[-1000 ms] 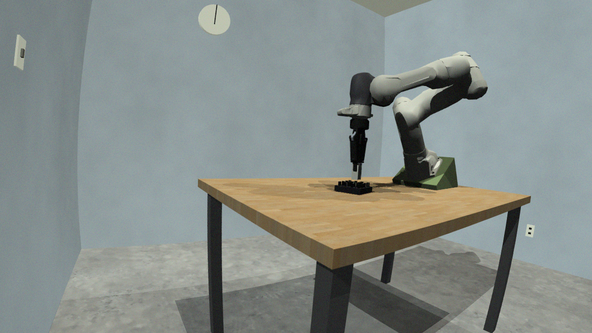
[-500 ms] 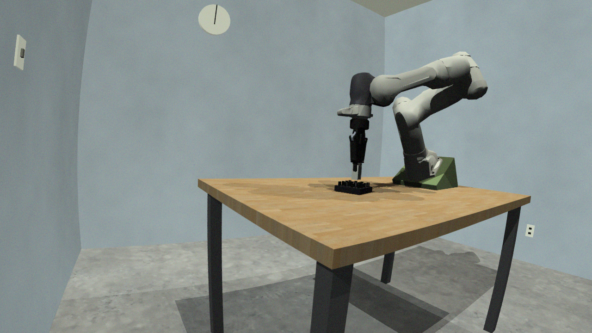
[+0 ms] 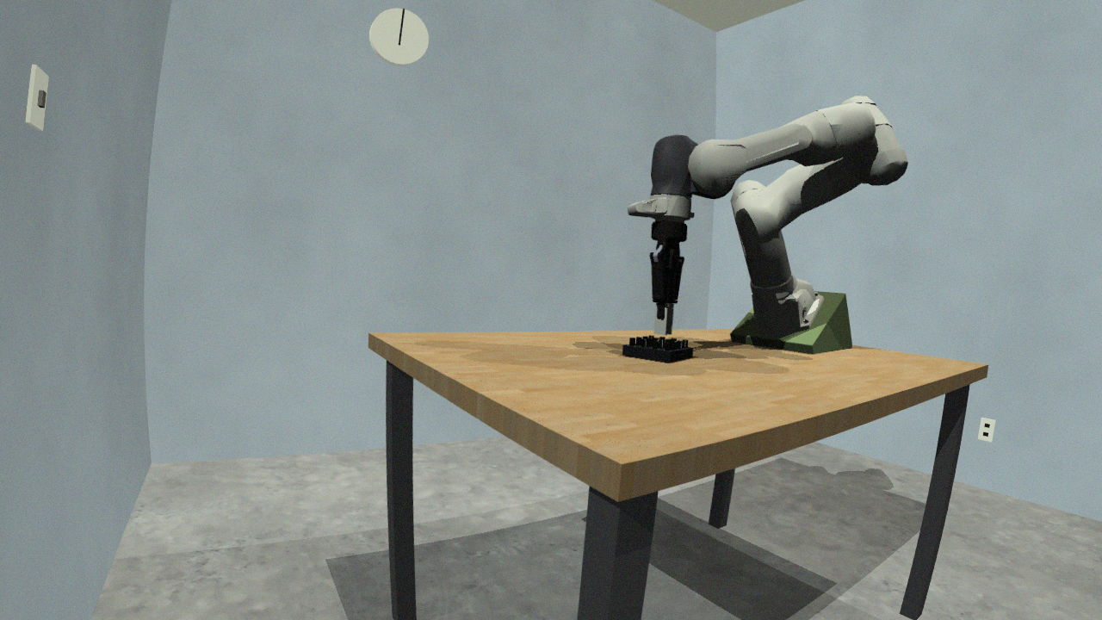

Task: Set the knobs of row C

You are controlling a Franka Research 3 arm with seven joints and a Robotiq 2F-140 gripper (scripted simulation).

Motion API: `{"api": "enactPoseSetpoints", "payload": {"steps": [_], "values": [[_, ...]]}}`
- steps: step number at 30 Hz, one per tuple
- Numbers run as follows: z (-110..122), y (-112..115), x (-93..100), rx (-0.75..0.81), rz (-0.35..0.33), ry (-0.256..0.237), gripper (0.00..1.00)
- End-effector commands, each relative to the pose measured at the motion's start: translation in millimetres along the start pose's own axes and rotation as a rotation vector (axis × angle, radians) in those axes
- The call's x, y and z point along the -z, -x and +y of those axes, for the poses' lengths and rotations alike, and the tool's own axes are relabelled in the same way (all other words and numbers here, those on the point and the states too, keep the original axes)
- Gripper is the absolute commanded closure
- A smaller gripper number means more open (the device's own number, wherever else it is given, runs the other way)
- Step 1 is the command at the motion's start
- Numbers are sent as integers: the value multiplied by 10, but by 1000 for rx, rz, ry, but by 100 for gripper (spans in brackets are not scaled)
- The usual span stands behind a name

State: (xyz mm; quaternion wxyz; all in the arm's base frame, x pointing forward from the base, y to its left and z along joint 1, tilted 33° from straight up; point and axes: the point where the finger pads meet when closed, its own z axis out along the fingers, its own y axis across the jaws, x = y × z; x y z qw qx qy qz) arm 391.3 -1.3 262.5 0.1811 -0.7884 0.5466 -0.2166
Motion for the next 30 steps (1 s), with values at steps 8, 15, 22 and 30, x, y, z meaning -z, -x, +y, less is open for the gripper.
{"api": "enactPoseSetpoints", "payload": {"steps": [8,15,22,30], "values": [[5,-11,-48,0,0,-2,88],[5,-11,-106,0,0,-2,88],[5,-11,-135,0,0,-2,88],[5,-11,-143,0,0,-2,88]]}}
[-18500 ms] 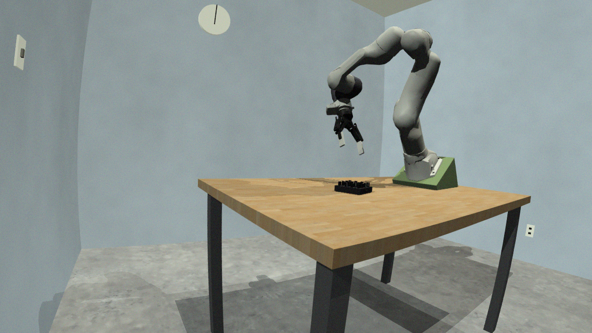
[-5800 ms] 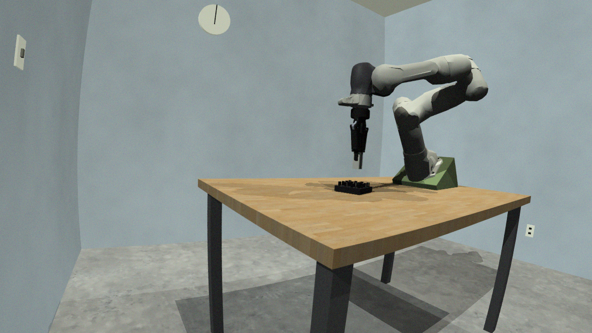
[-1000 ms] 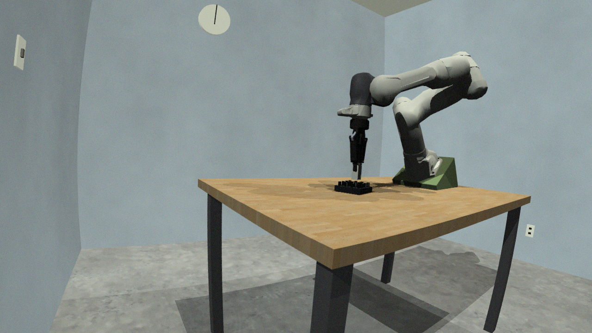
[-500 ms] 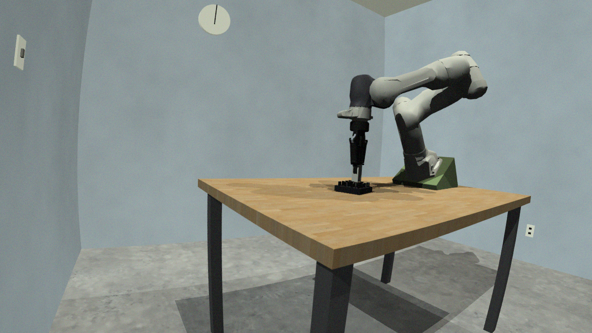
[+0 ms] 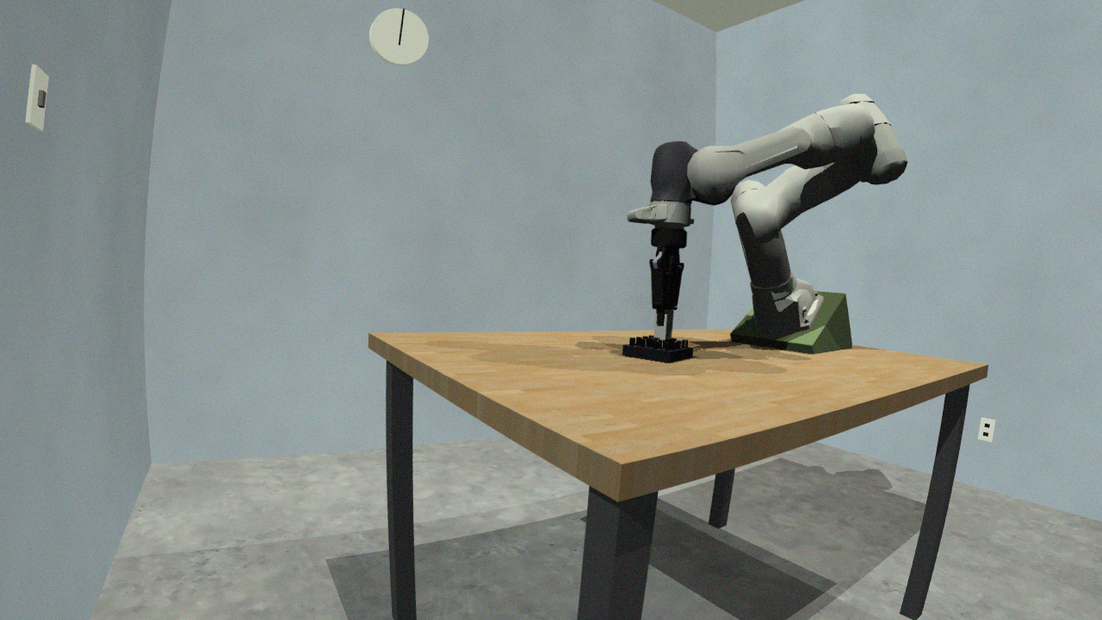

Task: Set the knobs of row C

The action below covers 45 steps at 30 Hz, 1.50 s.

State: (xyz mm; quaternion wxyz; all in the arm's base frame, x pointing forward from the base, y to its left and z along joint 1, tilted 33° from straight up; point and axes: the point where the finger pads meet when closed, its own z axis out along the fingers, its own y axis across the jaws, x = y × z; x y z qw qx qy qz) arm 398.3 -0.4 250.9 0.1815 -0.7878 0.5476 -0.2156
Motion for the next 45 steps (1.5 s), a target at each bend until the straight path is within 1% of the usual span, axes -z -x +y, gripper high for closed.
{"api": "enactPoseSetpoints", "payload": {"steps": [1,32,33,45], "values": [[2,-14,-7,3,2,-3,88],[2,-14,-7,3,2,-3,88],[2,-14,-7,3,2,-3,95],[2,-14,-7,3,2,-3,95]]}}
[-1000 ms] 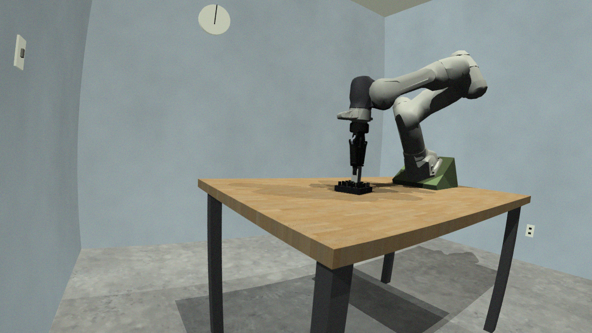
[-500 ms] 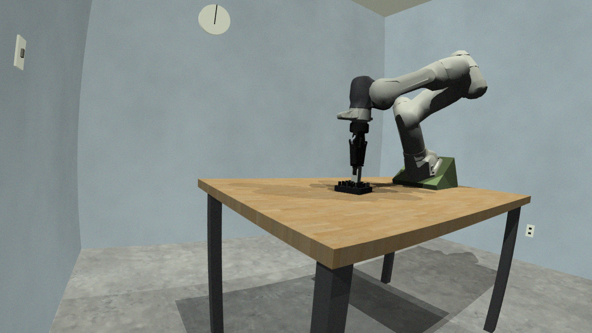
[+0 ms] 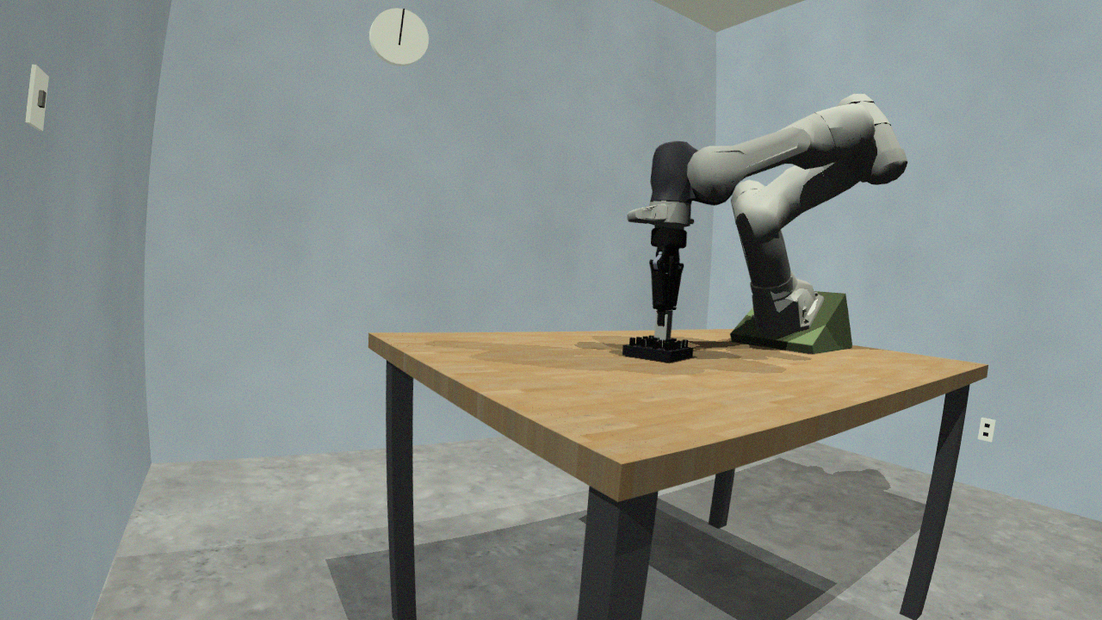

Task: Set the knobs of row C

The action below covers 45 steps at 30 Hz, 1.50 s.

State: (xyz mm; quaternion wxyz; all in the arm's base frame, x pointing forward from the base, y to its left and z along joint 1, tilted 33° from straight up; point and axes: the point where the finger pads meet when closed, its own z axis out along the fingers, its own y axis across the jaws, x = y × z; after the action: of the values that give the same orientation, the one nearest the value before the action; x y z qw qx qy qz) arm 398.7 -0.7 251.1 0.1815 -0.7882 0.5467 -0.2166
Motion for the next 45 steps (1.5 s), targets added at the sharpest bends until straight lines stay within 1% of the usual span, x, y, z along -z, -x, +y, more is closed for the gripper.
{"api": "enactPoseSetpoints", "payload": {"steps": [1,29,45], "values": [[6,-10,-6,0,1,-1,95],[6,-10,-6,-7,1,-1,95],[6,-10,-6,-108,1,-1,95]]}}
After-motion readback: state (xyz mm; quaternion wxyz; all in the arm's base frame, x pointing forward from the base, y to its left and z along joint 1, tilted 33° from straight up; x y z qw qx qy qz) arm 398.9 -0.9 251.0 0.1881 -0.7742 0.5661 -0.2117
